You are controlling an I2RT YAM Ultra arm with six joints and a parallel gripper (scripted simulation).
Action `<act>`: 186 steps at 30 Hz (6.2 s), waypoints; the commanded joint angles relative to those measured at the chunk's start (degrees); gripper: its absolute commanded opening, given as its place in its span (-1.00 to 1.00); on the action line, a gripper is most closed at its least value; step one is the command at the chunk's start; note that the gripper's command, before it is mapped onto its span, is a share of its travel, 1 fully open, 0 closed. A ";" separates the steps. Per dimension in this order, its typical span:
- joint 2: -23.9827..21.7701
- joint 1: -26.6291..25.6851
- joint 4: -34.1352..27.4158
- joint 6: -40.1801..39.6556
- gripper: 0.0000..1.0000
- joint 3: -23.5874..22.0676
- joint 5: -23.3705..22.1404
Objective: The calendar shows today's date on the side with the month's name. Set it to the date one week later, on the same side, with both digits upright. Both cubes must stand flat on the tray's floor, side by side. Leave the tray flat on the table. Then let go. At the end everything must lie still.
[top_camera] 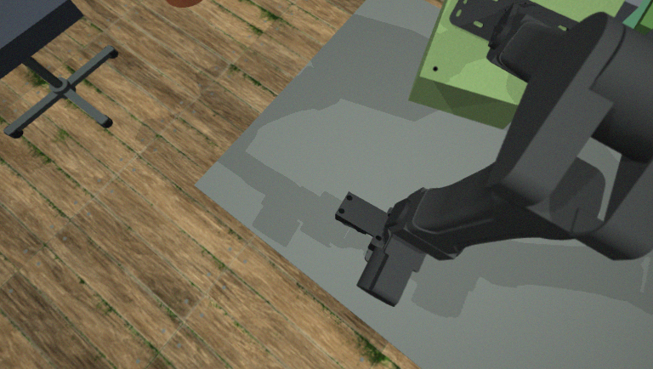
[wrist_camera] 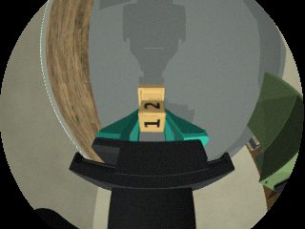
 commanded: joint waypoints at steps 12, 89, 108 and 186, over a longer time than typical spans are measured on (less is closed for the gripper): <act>-0.23 0.01 -0.13 0.04 -0.45 0.40 0.53; 0.58 0.15 0.69 0.16 -0.45 0.40 0.64; 3.94 0.60 3.14 0.47 -0.45 1.36 0.98; 5.90 0.84 4.20 0.59 -0.45 2.29 1.16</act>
